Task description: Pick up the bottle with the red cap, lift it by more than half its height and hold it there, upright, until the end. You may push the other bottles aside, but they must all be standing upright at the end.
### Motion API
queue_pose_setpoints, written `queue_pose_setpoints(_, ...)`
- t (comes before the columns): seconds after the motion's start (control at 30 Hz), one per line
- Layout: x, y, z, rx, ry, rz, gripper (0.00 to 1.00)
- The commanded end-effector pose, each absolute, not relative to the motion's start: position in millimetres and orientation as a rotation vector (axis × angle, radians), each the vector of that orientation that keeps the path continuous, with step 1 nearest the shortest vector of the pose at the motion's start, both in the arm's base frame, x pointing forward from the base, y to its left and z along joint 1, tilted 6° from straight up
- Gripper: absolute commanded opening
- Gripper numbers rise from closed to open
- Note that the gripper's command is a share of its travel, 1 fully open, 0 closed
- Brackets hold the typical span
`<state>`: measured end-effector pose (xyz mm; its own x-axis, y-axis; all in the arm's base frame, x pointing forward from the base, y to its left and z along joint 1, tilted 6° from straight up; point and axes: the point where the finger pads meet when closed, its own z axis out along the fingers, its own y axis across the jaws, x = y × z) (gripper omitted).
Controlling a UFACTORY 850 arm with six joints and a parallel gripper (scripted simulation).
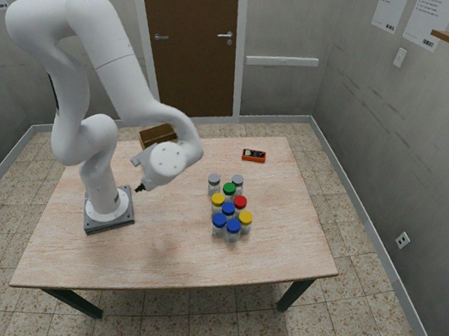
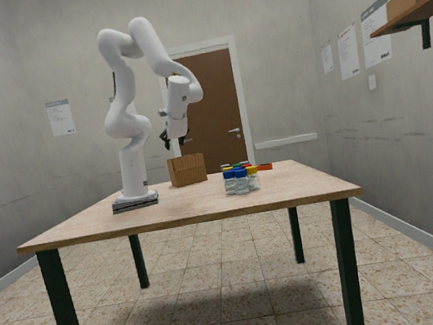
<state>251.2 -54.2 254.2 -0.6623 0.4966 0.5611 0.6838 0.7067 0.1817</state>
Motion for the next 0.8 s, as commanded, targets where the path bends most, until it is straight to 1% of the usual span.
queue_pose_setpoints(0.0,282.6,-62.7,260.6,-0.828,-2.523,-0.468,0.79)
queue_pose_setpoints(0.2,324.0,-67.2,271.7,-0.726,-2.635,-0.402,0.79)
queue_pose_setpoints(0.27,324.0,-67.2,271.7,-0.726,-2.635,-0.402,0.79)
queue_pose_setpoints(0.77,429.3,-54.4,309.2,-0.450,-2.893,-0.255,0.79)
